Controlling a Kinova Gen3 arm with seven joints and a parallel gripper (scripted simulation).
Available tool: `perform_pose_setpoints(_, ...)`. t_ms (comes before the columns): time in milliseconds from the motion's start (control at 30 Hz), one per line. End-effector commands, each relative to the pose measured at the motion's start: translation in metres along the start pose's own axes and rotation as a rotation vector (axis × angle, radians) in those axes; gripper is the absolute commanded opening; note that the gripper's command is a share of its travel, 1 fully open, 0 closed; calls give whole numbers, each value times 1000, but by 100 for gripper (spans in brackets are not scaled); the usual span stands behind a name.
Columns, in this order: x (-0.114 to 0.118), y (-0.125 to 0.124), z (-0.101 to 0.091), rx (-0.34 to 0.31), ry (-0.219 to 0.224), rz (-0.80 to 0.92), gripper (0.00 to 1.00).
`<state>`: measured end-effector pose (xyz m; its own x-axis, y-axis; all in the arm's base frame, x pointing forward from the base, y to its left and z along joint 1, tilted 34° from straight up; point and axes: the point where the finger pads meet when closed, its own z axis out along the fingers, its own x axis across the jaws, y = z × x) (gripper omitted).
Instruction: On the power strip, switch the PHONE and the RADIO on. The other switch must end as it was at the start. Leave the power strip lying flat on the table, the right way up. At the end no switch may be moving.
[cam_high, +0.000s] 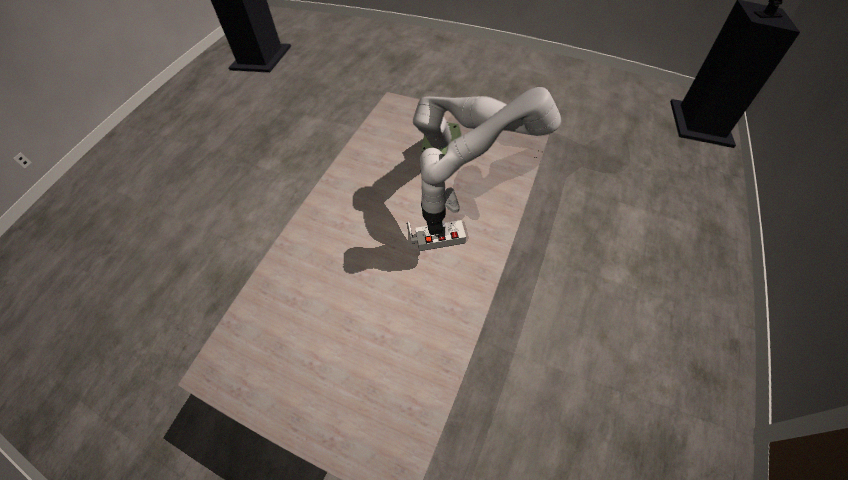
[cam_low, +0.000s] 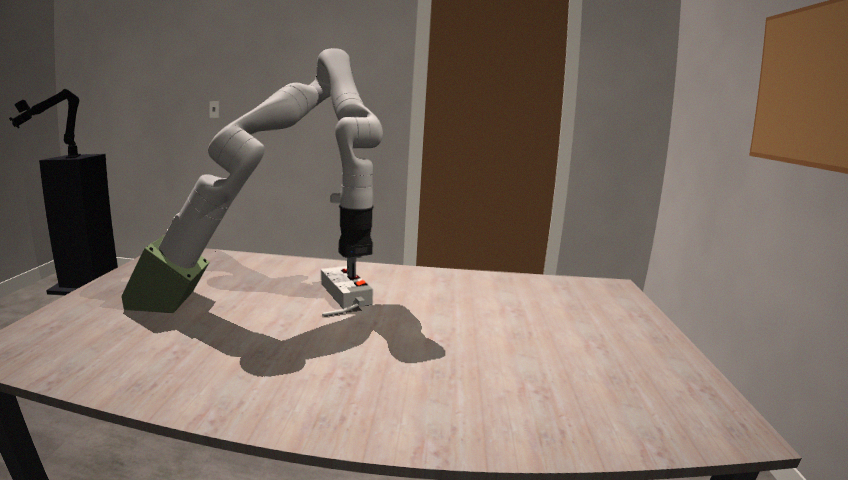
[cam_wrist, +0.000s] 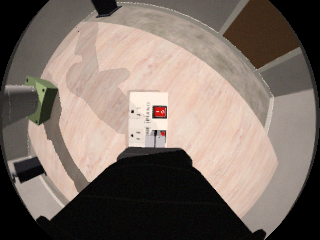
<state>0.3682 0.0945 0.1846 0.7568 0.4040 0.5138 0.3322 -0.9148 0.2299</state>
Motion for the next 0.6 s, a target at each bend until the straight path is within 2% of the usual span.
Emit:
perform_pose_setpoints(0,0,1,1,-1,0,2,0)
perform_pose_setpoints(567,0,1,2,-1,0,2,0)
